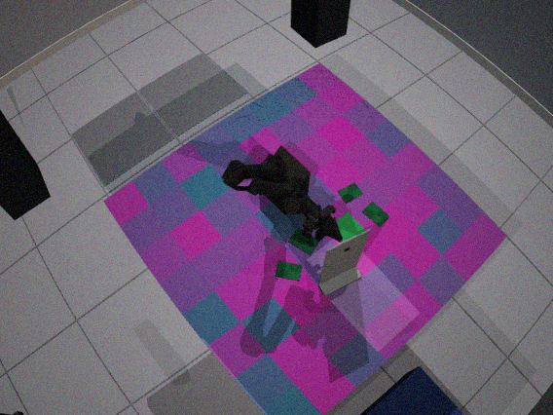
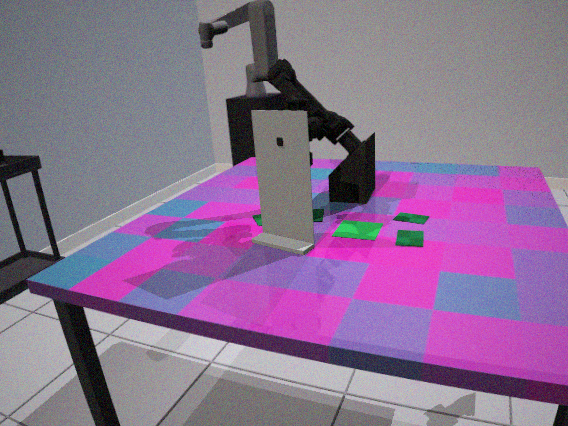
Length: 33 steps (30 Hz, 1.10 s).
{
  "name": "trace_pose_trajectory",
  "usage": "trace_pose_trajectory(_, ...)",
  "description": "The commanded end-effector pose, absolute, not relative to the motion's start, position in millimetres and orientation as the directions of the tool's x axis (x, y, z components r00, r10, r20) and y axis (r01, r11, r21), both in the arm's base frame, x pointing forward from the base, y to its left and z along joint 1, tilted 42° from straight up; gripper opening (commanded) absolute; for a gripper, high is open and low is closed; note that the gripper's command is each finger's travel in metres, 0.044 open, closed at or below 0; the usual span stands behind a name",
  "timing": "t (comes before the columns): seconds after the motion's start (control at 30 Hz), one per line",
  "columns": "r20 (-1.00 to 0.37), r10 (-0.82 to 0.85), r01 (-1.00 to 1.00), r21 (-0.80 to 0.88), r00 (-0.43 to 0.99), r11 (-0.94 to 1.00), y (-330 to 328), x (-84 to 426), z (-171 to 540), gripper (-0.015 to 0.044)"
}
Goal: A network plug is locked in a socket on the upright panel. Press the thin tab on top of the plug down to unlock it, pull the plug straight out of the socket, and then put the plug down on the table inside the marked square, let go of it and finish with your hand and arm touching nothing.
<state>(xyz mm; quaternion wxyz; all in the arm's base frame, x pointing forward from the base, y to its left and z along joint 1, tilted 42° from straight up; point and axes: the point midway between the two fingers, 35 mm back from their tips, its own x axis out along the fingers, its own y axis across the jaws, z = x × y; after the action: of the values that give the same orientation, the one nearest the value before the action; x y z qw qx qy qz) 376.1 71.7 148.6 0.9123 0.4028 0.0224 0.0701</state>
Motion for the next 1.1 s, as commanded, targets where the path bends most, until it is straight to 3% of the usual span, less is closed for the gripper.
trace_pose_trajectory(0.0,0.017,0.145,-0.11,0.741,0.989,0.662,71.9,372.9,148.2,0.0)
trace_pose_trajectory(1.07,0.016,0.145,-0.109,0.742,0.989,0.662,73.8,353.0,143.3,0.0)
